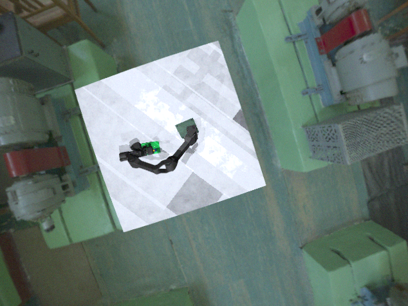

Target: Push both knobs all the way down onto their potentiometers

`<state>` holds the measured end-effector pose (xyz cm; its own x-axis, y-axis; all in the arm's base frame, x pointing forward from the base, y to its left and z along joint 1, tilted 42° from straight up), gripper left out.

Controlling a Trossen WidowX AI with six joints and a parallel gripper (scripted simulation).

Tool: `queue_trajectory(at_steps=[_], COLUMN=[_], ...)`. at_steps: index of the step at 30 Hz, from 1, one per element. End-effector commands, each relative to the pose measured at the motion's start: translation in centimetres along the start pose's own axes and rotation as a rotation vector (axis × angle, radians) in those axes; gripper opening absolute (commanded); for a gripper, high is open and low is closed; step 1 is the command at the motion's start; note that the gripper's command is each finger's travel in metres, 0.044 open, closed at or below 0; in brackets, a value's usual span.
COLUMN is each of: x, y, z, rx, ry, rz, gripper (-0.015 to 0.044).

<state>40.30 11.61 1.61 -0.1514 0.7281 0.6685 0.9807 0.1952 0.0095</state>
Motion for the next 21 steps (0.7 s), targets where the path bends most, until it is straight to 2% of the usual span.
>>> queue_trajectory(at_steps=[1, 21], x=[0.4, 0.4], y=[0.2, 0.3], z=[1.9, -0.5], rx=[0.019, 0.019], ry=[0.004, 0.002], rz=[-0.026, -0.026], gripper=[0.0, 0.0])
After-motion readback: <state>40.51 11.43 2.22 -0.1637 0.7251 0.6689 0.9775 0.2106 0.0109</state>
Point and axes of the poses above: the point midway between the two fingers, 35 mm back from their tips, its own z axis out along the fingers, its own y axis across the jaws, x = y × z, the point moved 1 cm from there along -z, back along the fingers, and after that the axes turned 6 degrees about -z, right-handed, at the moved point
